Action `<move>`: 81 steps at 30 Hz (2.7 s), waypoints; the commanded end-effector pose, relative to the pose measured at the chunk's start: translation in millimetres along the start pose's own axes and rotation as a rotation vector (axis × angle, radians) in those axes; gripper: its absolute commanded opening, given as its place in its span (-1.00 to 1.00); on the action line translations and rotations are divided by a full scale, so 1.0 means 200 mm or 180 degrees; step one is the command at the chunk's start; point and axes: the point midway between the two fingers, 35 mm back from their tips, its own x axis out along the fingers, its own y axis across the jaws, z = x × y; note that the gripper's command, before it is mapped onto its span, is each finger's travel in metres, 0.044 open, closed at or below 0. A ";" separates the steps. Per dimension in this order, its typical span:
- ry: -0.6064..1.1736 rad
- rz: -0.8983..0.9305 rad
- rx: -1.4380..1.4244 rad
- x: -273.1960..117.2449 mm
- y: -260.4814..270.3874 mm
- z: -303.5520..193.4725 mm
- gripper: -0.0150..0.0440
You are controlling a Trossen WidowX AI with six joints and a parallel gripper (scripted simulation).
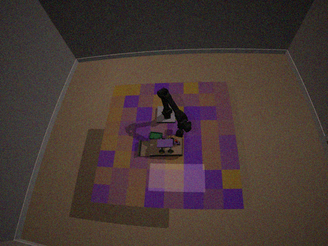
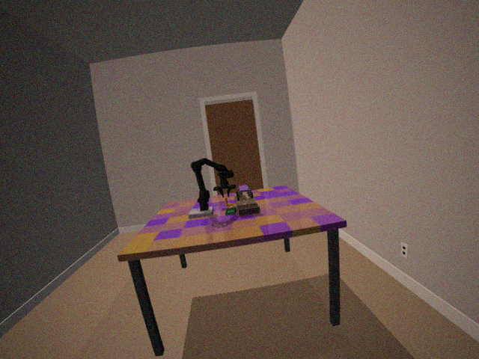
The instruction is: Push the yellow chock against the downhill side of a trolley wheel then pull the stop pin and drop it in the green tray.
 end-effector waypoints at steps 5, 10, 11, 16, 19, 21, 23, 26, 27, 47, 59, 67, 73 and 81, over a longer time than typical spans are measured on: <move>0.0023 0.0033 0.0021 0.07 0.01 -0.01 0.15; 0.0024 0.0033 0.0021 0.10 0.01 -0.01 0.15; 0.0024 0.0033 0.0021 0.10 0.01 -0.01 0.15; 0.0024 0.0033 0.0021 0.10 0.01 -0.01 0.15; 0.0024 0.0033 0.0021 0.12 0.01 -0.01 0.15; 0.0024 0.0033 0.0021 0.13 0.01 -0.01 0.15; 0.0024 0.0033 0.0021 0.15 0.01 -0.01 0.15; 0.0024 0.0033 0.0021 0.17 0.01 -0.01 0.15; 0.0024 0.0033 0.0021 0.18 0.01 -0.01 0.15; 0.0008 0.0007 0.0003 0.21 0.00 0.00 -0.34; 0.0024 0.0033 0.0021 0.06 0.01 -0.01 -0.49; 0.0024 0.0033 0.0021 -0.06 0.01 -0.02 -0.49; 0.0024 0.0033 0.0021 -0.15 0.01 -0.02 -0.49; 0.0024 0.0033 0.0021 -0.28 0.01 -0.02 -0.49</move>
